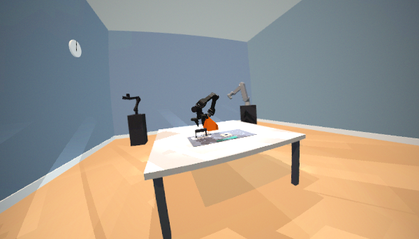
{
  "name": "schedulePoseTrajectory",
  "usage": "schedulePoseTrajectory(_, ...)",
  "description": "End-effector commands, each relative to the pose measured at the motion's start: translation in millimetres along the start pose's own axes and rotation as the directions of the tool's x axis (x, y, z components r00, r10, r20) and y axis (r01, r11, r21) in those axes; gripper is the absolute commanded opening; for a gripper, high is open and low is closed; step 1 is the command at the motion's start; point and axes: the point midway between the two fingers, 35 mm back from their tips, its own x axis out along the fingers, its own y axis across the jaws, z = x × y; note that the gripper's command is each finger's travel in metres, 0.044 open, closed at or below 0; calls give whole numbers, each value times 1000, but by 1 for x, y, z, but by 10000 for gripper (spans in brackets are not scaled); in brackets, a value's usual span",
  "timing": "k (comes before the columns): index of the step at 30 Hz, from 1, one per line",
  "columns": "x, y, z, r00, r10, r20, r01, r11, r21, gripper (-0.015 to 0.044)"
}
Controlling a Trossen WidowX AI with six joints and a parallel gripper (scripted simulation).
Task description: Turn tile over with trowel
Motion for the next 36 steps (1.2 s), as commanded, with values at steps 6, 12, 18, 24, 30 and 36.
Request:
schedulePoseTrajectory(6, 1, 0, -1, 1000, 0, -5, -2, 956, -293, 270)
schedulePoseTrajectory(12, 1, 0, 0, 1000, 0, -5, -3, 875, -484, 270)
schedulePoseTrajectory(18, 1, 0, 0, 1000, 0, -5, -3, 756, -655, 270)
schedulePoseTrajectory(24, 1, 0, 0, 1000, 0, -5, -4, 604, -797, 270)
schedulePoseTrajectory(30, 1, -1, 0, 1000, 0, -5, -4, 426, -905, 270)
schedulePoseTrajectory(36, 1, -1, 0, 1000, 0, -5, -5, 280, -960, 270)
